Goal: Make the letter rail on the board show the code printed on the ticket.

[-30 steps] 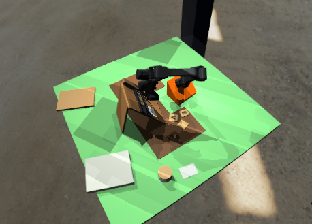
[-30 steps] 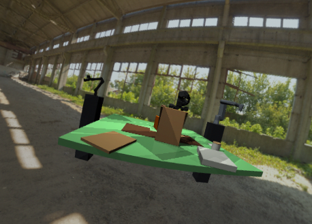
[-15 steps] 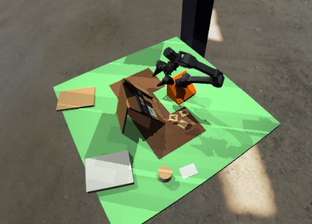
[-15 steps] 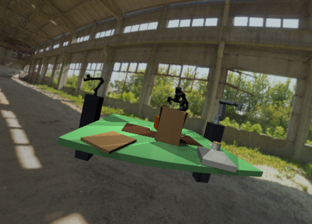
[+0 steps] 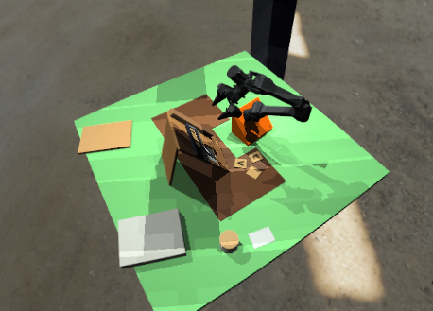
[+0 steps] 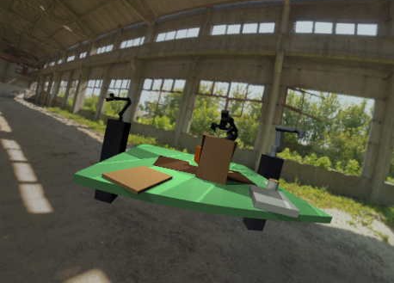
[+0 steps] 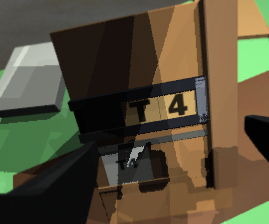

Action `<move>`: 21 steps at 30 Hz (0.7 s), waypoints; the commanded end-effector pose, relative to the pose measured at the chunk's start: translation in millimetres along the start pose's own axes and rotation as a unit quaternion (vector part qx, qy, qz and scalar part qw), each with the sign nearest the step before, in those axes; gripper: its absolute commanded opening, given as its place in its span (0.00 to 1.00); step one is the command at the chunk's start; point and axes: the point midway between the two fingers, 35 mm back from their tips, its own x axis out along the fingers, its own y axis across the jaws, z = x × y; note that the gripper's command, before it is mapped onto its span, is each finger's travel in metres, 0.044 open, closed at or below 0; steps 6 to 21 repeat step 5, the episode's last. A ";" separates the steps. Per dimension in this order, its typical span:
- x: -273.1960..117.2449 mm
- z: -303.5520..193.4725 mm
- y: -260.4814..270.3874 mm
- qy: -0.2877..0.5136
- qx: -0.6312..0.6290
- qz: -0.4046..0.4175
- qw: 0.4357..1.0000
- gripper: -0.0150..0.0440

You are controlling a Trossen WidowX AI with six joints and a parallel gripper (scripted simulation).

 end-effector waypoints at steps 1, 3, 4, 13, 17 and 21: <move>-0.1 0.4 0.4 -0.001 -0.004 0.001 1.000 1.00; -0.1 0.4 0.4 -0.001 -0.004 0.001 1.000 1.00; -0.1 0.4 0.4 -0.001 -0.004 0.001 1.000 1.00; -0.1 0.4 0.4 -0.001 -0.004 0.001 1.000 1.00; -0.1 0.4 0.4 -0.001 -0.004 0.001 1.000 1.00; -0.1 0.4 0.4 -0.001 -0.004 0.001 1.000 1.00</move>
